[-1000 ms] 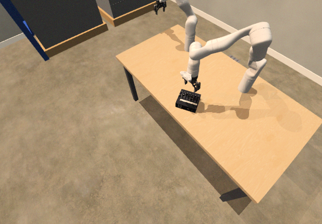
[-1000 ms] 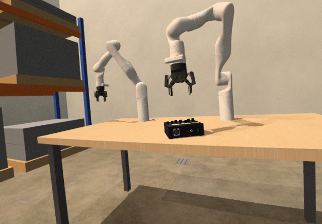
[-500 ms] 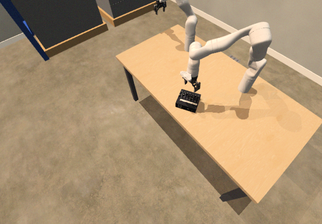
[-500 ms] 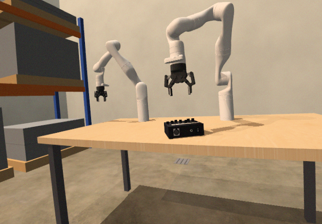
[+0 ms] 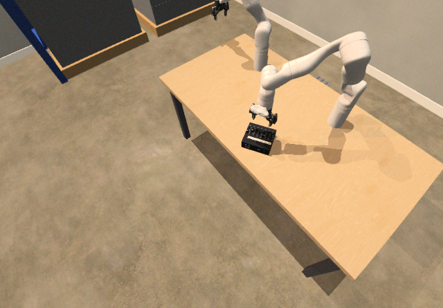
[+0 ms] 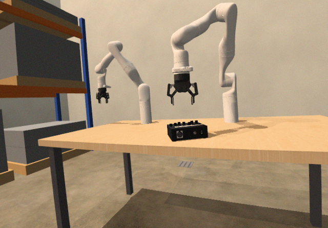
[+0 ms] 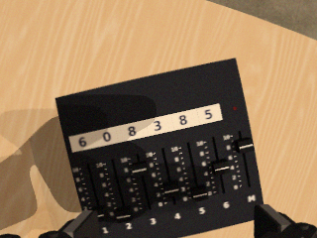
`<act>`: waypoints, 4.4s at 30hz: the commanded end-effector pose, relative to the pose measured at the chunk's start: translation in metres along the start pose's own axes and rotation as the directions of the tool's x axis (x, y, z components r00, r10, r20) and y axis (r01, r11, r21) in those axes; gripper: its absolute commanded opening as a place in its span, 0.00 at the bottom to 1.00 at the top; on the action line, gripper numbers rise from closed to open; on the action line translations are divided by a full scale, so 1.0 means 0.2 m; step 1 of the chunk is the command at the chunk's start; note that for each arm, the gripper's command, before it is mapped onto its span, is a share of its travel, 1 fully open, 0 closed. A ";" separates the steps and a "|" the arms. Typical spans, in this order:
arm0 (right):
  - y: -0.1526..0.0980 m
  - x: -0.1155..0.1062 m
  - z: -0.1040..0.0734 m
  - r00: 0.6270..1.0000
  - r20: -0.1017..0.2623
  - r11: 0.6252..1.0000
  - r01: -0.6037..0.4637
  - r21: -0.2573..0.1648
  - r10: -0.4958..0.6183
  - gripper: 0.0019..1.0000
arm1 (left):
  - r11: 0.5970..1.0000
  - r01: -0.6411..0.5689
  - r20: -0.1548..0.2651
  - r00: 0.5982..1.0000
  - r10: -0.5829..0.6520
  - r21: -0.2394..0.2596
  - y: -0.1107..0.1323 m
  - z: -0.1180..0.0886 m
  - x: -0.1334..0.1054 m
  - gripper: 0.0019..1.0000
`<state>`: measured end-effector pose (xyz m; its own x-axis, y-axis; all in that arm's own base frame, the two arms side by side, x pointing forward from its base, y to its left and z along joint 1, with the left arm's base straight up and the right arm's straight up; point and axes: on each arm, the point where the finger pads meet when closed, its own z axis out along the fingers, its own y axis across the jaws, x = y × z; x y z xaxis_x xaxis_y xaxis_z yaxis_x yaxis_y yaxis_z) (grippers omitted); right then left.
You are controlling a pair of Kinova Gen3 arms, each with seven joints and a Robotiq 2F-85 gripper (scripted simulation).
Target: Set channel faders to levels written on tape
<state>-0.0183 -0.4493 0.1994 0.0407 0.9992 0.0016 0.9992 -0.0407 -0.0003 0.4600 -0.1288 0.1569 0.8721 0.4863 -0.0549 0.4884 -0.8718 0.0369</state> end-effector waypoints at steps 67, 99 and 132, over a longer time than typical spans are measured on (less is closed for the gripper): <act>0.00 0.00 0.00 1.000 0.002 1.000 0.000 0.000 0.000 1.00 | 0.976 0.217 0.028 0.976 -0.216 -0.013 0.00 0.15 -0.08 1.00; 0.00 0.00 0.00 1.000 0.002 1.000 0.000 0.000 0.000 1.00 | 0.943 -0.328 -0.040 0.943 0.331 0.054 -0.02 -0.19 0.08 1.00; 0.00 0.00 0.00 1.000 0.002 1.000 0.000 0.000 0.000 1.00 | 0.999 0.047 0.002 0.999 -0.047 -0.004 0.08 0.07 -0.19 1.00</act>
<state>-0.0183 -0.4493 0.1994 0.0407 0.9992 0.0016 0.9992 -0.0407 -0.0003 0.4506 -0.1461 0.1603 0.8874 0.4587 -0.0465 0.4605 -0.8868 0.0393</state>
